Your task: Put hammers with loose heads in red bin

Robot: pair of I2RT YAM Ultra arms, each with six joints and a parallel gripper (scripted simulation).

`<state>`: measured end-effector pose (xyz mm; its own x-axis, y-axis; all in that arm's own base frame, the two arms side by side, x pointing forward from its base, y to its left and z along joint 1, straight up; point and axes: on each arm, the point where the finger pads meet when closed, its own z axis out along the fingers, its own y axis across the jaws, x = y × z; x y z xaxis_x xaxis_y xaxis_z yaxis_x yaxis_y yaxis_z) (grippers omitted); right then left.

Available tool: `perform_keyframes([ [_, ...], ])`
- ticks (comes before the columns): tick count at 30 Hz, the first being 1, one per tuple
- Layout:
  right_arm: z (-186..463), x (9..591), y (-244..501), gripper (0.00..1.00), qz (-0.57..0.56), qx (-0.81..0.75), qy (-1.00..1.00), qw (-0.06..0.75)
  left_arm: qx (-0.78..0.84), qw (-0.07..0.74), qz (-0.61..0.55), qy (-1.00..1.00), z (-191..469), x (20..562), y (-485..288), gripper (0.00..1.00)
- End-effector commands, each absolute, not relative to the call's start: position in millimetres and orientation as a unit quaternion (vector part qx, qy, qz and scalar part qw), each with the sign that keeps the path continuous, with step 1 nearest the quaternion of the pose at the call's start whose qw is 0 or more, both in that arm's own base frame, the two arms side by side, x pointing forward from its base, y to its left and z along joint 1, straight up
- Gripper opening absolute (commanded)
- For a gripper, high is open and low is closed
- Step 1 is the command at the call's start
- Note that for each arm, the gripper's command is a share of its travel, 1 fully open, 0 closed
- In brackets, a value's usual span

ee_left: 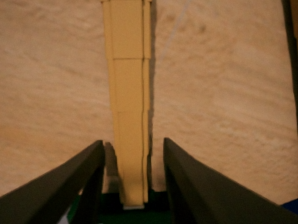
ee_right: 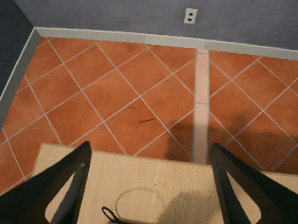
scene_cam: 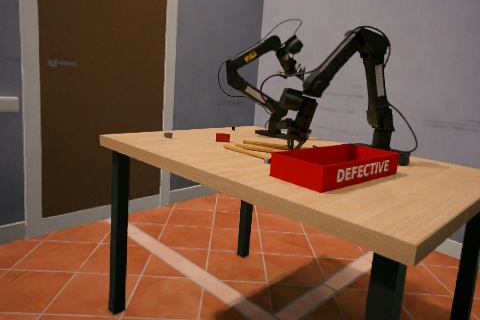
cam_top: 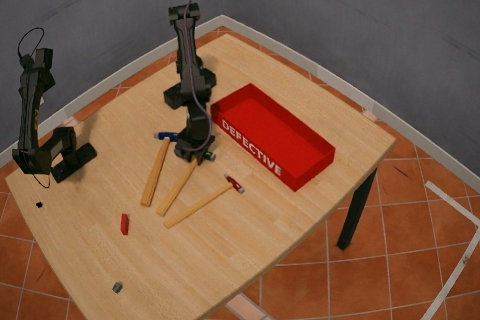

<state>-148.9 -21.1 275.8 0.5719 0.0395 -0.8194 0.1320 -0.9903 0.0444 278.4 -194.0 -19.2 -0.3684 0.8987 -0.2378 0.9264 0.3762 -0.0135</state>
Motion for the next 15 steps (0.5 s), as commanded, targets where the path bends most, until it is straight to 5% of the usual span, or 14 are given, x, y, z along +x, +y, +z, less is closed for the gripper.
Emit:
perform_keyframes([
  [1,282.7,-147.7,-26.5,1.0,-0.461,0.883,0.057,0.064,0.556,0.12,-0.073,0.819,-8.6,292.3,-206.4,0.36],
  [15,282.8,-146.6,-32.1,1.0,-0.46,0.882,0.074,0.073,0.556,0.118,-0.073,0.82,-8.0,288.4,-203.6,0.17],
])
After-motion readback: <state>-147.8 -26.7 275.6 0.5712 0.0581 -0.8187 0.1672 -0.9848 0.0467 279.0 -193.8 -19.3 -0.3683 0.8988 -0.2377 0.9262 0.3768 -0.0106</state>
